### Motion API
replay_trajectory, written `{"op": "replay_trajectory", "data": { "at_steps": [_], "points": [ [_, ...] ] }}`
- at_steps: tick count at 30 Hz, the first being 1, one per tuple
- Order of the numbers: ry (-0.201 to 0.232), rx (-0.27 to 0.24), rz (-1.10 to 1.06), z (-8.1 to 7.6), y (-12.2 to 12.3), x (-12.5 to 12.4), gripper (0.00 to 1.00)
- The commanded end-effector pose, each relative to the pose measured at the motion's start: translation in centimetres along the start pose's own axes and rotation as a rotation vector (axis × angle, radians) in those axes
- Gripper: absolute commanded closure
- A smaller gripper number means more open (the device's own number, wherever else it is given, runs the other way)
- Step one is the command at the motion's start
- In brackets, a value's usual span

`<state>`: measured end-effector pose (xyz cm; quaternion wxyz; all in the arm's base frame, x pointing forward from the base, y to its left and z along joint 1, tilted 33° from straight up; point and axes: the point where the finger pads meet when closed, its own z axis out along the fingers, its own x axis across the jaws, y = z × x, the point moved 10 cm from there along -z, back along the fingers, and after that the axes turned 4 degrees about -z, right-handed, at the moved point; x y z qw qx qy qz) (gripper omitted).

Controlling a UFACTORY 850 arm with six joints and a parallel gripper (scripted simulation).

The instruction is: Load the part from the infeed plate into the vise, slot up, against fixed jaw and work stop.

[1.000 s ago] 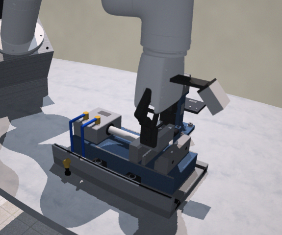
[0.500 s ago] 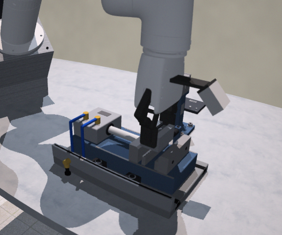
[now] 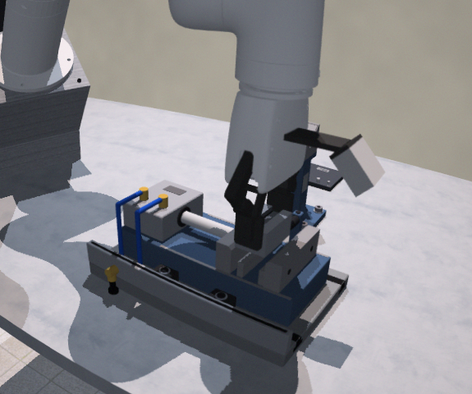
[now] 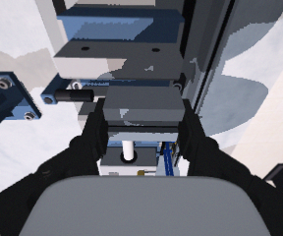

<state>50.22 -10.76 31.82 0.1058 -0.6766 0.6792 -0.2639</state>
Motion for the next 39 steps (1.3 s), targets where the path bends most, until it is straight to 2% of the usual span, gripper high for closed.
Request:
{"op": "replay_trajectory", "data": {
  "at_steps": [1,39],
  "points": [
    [0.000,0.002,0.000,0.1,0.0,0.0,1.00],
    [0.000,0.002,0.000,1.3,0.0,0.0,1.00]
  ]
}}
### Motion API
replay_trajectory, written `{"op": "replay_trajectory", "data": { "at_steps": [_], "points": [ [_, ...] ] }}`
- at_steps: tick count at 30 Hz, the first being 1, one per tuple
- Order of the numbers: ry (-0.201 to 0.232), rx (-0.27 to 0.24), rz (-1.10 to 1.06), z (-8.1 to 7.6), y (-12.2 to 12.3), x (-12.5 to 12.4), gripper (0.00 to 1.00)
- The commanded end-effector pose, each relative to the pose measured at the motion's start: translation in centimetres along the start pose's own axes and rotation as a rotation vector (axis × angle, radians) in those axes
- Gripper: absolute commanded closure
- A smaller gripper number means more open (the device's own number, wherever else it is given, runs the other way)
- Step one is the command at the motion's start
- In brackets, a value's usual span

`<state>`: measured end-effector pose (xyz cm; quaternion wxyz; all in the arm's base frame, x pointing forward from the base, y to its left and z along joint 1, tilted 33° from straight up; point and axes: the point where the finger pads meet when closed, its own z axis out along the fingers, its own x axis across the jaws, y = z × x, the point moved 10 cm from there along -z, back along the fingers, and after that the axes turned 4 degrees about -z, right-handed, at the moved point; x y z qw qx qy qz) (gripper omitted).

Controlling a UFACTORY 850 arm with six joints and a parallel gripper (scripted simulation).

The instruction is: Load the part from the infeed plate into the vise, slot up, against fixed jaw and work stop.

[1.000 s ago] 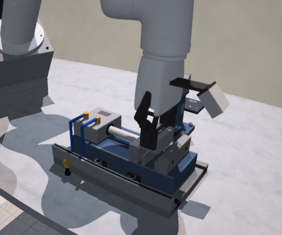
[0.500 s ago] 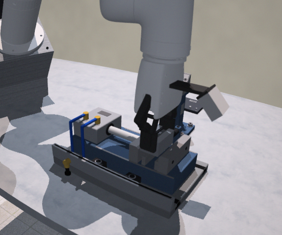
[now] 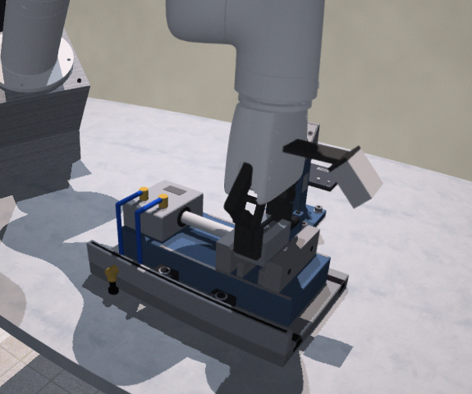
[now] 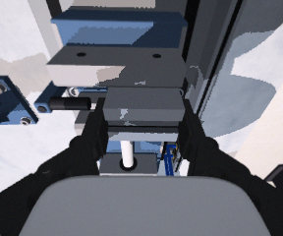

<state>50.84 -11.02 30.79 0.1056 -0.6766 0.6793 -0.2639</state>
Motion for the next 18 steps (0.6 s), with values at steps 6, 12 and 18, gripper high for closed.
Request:
{"op": "replay_trajectory", "data": {
  "at_steps": [6,12,18],
  "points": [
    [0.000,0.002,0.000,0.21,-0.04,0.02,1.00],
    [0.000,0.002,0.000,0.30,-0.04,0.02,1.00],
    [0.000,0.002,0.000,0.34,-0.04,0.02,1.00]
  ]
}}
